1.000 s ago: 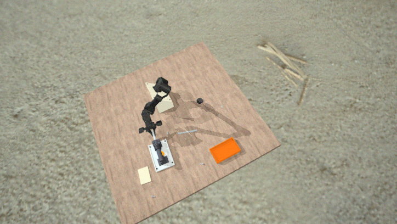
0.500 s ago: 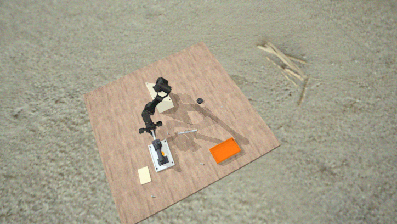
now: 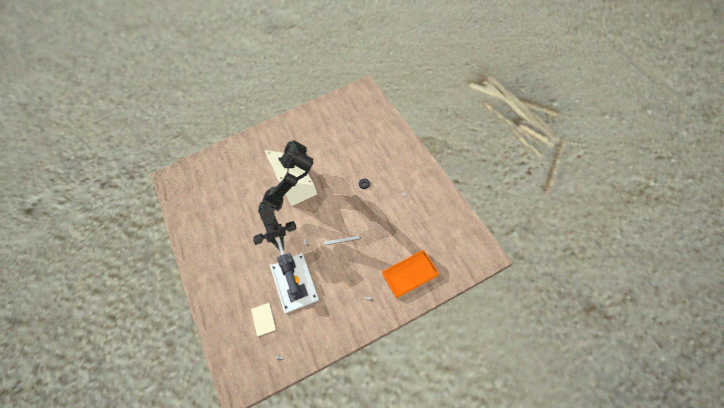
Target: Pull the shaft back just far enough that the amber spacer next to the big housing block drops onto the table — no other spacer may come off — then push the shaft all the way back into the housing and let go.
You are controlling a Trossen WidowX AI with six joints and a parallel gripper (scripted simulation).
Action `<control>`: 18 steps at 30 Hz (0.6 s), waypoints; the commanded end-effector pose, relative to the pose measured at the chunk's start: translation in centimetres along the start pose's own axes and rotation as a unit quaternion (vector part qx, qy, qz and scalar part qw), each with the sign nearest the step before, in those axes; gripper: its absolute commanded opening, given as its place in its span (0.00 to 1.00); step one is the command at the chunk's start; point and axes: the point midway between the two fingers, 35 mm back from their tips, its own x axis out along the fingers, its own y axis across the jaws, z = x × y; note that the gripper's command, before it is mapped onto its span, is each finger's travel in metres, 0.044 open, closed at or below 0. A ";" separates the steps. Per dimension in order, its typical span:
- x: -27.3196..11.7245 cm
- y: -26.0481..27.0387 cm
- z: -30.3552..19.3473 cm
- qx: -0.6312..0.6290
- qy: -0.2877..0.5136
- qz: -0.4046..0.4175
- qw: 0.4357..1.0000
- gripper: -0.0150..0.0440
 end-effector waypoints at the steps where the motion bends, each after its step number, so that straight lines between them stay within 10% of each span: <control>1: 0.1 -0.1 0.3 0.001 -0.002 -0.002 1.000 0.25; 18: 0.5 -0.1 0.6 0.001 -0.002 -0.002 1.000 0.25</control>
